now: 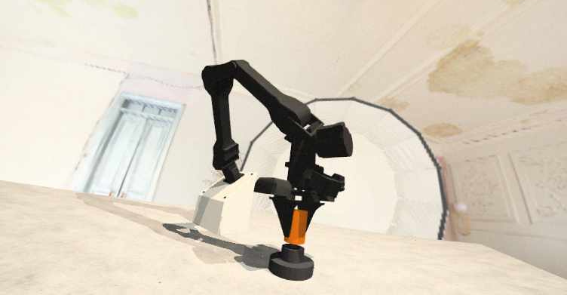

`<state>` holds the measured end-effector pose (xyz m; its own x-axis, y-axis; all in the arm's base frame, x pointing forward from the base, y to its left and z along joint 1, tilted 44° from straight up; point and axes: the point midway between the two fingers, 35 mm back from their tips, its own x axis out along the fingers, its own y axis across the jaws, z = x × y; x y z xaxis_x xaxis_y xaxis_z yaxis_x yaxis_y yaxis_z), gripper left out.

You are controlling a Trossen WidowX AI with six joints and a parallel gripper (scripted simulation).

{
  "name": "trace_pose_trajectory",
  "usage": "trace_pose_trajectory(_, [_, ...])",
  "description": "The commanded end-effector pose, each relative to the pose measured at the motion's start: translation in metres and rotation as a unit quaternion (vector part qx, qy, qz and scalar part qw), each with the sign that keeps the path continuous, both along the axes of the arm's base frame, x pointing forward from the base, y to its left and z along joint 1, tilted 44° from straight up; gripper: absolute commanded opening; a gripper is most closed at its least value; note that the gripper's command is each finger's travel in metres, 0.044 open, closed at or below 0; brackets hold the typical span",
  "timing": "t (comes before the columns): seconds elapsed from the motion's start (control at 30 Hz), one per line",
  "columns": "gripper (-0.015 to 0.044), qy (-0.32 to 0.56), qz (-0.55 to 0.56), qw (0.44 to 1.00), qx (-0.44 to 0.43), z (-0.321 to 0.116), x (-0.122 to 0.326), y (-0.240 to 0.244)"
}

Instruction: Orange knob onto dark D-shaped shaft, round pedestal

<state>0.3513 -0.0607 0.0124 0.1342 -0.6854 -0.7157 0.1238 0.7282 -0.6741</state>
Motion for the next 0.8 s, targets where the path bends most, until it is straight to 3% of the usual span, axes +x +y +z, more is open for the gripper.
trace_pose_trajectory(0.0, [0.0,0.008,0.008,1.0,-0.003,-0.0022,-0.0004,-0.0031])
trace_pose_trajectory(0.63, [0.0,0.028,0.028,0.999,-0.005,-0.0062,0.0003,-0.0068])
trace_pose_trajectory(0.77, [0.0105,0.028,0.028,0.999,-0.005,-0.0062,0.0003,-0.0068])
